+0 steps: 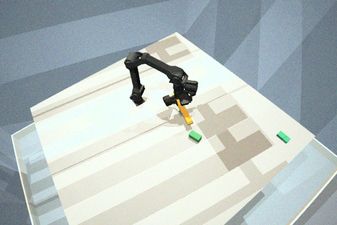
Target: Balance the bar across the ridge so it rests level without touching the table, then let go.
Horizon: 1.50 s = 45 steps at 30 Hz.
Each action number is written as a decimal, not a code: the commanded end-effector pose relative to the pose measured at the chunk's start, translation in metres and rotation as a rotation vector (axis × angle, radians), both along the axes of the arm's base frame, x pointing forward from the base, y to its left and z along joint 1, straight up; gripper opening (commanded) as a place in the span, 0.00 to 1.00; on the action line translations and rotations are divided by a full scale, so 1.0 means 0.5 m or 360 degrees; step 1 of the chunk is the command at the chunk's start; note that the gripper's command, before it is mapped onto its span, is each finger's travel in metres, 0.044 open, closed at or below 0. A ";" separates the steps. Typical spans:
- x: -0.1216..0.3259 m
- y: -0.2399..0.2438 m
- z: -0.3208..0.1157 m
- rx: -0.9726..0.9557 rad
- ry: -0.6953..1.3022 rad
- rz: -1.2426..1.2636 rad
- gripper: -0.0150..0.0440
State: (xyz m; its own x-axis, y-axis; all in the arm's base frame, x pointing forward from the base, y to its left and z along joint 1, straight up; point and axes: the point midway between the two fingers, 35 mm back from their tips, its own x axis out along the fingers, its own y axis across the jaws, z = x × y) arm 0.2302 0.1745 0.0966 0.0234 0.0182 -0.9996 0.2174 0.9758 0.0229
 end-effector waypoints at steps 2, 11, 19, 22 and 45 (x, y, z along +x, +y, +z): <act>0.000 0.000 -0.002 -0.0002 0.0001 0.0001 0.25; 0.000 0.000 -0.004 -0.0002 0.0001 0.0001 0.25; 0.000 0.000 -0.005 -0.0002 0.0001 0.0001 0.25; 0.000 -0.001 -0.006 -0.0002 0.0001 0.0001 0.25; -0.001 -0.001 -0.010 -0.0002 0.0001 0.0001 0.25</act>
